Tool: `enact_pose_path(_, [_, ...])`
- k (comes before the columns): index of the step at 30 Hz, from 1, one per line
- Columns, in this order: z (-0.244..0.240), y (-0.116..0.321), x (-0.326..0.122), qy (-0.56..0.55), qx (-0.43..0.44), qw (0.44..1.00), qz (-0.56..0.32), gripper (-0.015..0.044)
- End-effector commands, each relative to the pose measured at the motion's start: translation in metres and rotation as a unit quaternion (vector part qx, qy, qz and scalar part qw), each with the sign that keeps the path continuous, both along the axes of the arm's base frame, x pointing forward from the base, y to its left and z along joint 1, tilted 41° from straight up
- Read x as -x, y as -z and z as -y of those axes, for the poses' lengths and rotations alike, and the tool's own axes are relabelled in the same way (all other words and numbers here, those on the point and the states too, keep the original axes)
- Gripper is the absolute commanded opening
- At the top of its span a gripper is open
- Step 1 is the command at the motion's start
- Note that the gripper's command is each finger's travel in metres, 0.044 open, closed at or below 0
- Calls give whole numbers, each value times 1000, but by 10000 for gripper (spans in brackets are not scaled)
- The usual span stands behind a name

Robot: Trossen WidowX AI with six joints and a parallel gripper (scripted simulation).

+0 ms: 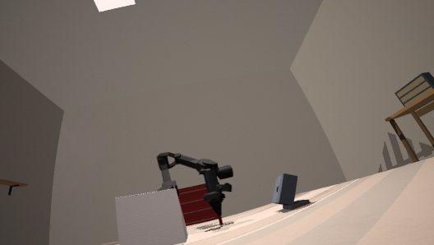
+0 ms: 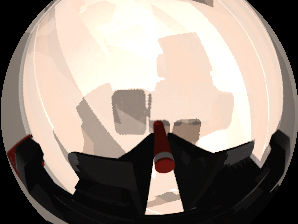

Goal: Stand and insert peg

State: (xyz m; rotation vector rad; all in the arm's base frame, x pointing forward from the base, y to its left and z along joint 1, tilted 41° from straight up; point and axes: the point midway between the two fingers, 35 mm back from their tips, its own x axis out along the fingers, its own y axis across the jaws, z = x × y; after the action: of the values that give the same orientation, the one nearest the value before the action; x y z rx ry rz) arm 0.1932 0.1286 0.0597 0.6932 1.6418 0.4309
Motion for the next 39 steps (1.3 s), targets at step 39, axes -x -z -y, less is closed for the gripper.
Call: enact_pose_path(39, [55,-34,-26,42,19,999,23,0])
